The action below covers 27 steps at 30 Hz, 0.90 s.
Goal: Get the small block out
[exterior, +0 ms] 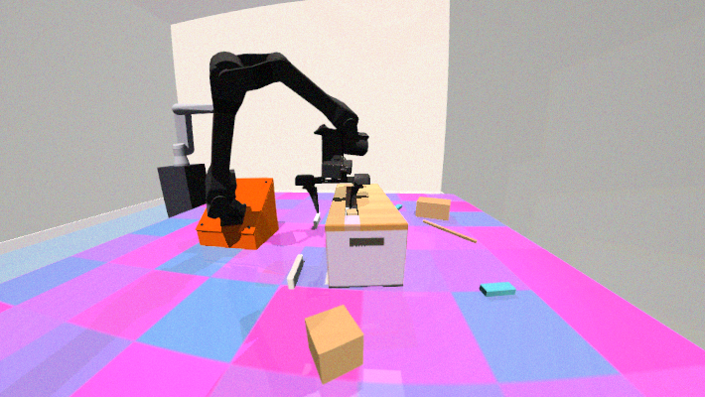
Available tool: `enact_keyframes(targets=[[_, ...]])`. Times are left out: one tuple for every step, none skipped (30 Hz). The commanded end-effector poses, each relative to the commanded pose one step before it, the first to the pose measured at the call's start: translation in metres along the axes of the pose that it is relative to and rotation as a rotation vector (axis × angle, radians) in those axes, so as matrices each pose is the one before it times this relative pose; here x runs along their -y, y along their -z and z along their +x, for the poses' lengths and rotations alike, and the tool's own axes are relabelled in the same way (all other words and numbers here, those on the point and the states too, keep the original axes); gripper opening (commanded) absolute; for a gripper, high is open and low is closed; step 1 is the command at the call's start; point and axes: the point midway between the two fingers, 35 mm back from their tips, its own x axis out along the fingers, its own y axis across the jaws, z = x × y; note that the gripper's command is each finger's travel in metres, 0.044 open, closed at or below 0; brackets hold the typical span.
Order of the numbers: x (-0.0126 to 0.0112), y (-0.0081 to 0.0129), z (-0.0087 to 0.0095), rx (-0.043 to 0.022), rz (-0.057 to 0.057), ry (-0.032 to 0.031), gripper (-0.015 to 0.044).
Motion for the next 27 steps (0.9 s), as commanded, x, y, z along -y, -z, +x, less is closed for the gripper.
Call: enact_keyframes(targets=[[0.00149,-0.00778,0.00272,0.00743,-0.0054,-0.00001,0.0400],[-0.00002,-0.00177,0.00036,0.00010,0.0000,0.00002,0.0400],[-0.00002,-0.00177,0.00036,0.00010,0.0000,0.00002,0.0400],[-0.00002,-0.00177,0.00036,0.00010,0.0000,0.00002,0.0400],[-0.00002,-0.00177,0.00036,0.00010,0.0000,0.00002,0.0400],[-0.00002,-0.00177,0.00036,0.00010,0.0000,0.00002,0.0400],[-0.00002,-0.00178,0.00036,0.00010,0.0000,0.00002,0.0400],[-0.00002,-0.00178,0.00036,0.00010,0.0000,0.00002,0.0400],[-0.00002,-0.00179,0.00037,0.00010,0.0000,0.00002,0.0400],[-0.00002,-0.00179,0.00037,0.00010,0.0000,0.00002,0.0400],[-0.00002,-0.00179,0.00037,0.00010,0.0000,0.00001,0.0400],[-0.00002,-0.00179,0.00036,0.00010,0.0000,0.00001,0.0400],[-0.00002,-0.00179,0.00037,0.00010,0.0000,0.00001,0.0400],[-0.00002,-0.00180,0.00037,0.00010,0.0000,0.00001,0.0400],[-0.00002,-0.00180,0.00037,0.00010,0.0000,0.00001,0.0400],[0.00028,0.00100,-0.00021,-0.00010,0.0000,-0.00001,0.0400],[0.00046,0.00158,-0.00033,-0.00014,0.0000,-0.00001,0.0400],[0.00070,0.00234,-0.00048,-0.00017,0.0000,-0.00001,0.0400],[0.00102,0.00329,-0.00066,-0.00017,0.0000,0.00002,0.0400],[0.00099,0.00304,-0.00060,-0.00008,0.0000,0.00004,0.0400],[0.00035,0.00105,-0.00021,-0.00001,0.0000,0.00002,0.0400],[0.00000,0.00000,0.00000,0.00000,0.0000,0.00000,0.0400],[0.00000,0.00000,0.00000,0.00000,0.0000,0.00000,0.0400],[0.00000,0.00000,0.00000,0.00000,0.0000,0.00000,0.0400],[0.00000,0.00000,0.00000,0.00000,0.0000,0.00000,0.0400],[0.00000,0.00000,0.00000,0.00000,0.0000,0.00000,0.0400],[0.00000,0.00000,0.00000,0.00000,0.0000,0.00000,0.0400]])
